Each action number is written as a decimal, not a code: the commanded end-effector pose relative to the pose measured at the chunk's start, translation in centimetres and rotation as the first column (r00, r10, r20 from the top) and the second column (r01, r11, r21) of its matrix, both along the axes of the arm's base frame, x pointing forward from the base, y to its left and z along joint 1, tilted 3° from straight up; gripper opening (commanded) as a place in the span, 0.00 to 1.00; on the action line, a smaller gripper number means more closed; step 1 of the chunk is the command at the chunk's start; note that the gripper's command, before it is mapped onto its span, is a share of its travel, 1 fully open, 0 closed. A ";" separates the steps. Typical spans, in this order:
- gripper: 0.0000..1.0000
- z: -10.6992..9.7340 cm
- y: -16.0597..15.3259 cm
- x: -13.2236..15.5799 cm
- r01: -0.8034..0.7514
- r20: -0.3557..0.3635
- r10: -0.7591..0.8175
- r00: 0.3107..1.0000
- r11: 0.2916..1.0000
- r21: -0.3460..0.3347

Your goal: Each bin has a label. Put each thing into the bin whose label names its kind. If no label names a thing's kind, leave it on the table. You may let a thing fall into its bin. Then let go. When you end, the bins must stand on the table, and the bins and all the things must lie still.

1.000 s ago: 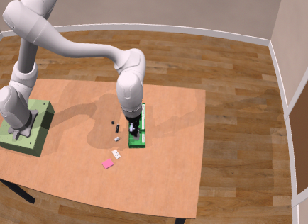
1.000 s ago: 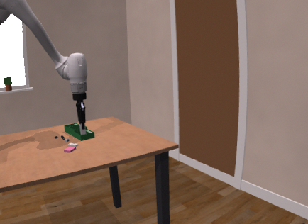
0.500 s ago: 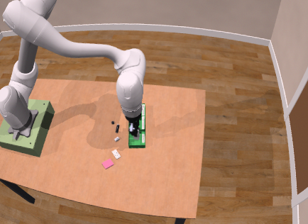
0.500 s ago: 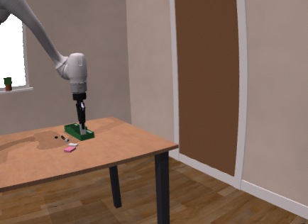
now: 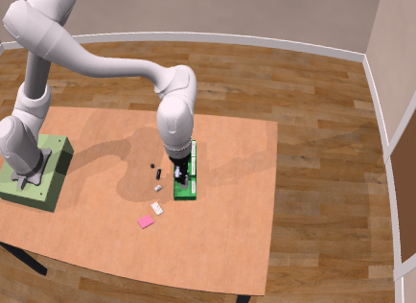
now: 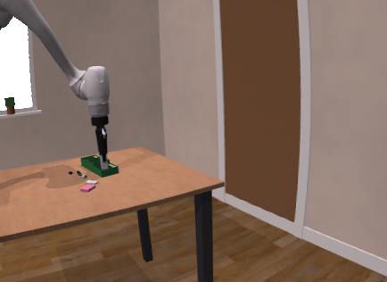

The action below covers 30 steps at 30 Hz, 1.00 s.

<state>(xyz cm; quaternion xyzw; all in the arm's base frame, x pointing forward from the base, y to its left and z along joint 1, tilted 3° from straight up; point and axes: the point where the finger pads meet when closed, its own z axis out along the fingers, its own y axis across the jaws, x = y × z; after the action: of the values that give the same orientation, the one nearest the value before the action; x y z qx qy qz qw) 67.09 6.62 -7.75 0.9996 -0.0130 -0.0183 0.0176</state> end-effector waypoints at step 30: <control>0.05 5.7 0.2 0.2 0.000 0.000 0.000 1.000 1.000 0.000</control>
<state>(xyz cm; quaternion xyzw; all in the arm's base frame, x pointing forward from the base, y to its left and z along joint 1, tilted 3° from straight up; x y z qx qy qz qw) 67.28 6.80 -2.67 0.9996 -0.0130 -0.0182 0.0175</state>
